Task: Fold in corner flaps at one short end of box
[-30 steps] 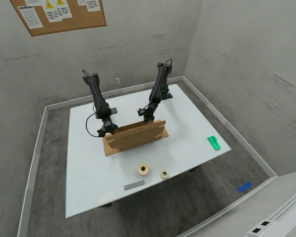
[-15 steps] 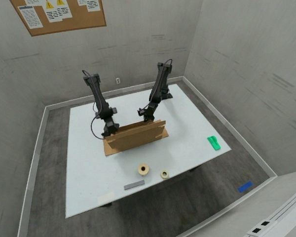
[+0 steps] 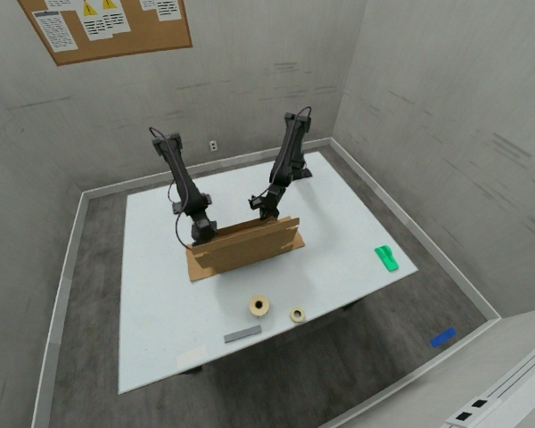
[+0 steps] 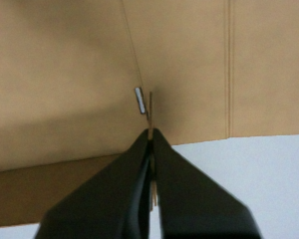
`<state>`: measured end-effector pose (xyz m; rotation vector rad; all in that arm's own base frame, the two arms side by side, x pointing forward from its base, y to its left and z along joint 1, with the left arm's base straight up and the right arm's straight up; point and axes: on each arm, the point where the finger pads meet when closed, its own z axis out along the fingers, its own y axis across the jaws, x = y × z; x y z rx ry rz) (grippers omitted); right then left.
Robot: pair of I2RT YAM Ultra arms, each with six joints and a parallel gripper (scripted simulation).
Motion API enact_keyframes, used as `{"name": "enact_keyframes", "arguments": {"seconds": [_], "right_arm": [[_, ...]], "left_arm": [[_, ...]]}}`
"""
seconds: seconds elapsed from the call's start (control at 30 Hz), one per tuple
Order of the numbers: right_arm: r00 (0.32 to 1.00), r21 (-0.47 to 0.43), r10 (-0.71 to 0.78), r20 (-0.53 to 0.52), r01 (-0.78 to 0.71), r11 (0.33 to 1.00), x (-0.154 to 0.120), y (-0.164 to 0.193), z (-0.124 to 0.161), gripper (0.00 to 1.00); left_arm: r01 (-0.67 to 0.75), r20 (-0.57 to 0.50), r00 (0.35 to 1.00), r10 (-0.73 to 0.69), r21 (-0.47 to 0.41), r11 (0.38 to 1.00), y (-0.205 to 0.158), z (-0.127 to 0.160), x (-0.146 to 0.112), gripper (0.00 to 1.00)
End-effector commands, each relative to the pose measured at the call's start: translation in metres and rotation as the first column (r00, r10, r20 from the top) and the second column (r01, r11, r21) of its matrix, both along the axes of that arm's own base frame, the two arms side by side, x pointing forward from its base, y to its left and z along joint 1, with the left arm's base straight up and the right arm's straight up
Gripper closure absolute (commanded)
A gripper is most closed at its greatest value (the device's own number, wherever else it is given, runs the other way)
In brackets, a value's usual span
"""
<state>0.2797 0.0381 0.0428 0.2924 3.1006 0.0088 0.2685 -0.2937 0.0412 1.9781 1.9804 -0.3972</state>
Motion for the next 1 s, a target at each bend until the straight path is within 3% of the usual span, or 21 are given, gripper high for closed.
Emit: {"name": "enact_keyframes", "arguments": {"seconds": [0.0,0.2,0.73,0.77,0.8,0.83,0.97], "right_arm": [[0.995,0.009,0.094,-0.017,-0.094,0.996,0.002,0.007,0.002,0.97],[0.987,0.005,0.161,-0.021,-0.161,0.987,0.002,0.009,0.001,0.97],[0.987,0.003,0.16,-0.021,-0.16,0.987,0.002,0.009,0.001,0.97],[0.987,0.003,0.16,-0.021,-0.16,0.987,0.002,0.009,0.001,0.86],[0.987,0.003,0.16,-0.021,-0.16,0.987,0.002,0.009,0.001,0.75],[0.987,0.003,0.16,-0.021,-0.16,0.987,0.002,0.009,0.001,0.71],[0.987,0.003,0.16,0.0,-0.16,0.987,0.005,0.009,0.004,0.71]], "left_arm": [[-0.008,0.035,0.999,0.009,-0.043,0.999,-0.003,0.019,0.005,0.97],[-0.008,0.035,0.999,0.009,-0.043,0.999,-0.003,0.019,0.005,0.97],[-0.008,0.035,0.999,0.009,-0.043,0.999,-0.003,0.019,0.005,0.97],[-0.008,0.035,0.999,0.009,-0.043,0.999,-0.003,0.019,0.005,0.86],[-0.011,0.029,1.0,0.012,-0.041,0.999,-0.002,0.02,0.004,0.83],[-0.014,0.027,1.0,0.016,-0.043,0.999,-0.002,0.023,0.003,0.83],[-0.002,0.059,0.998,0.006,-0.068,0.998,-0.001,0.046,0.006,0.83]]}}
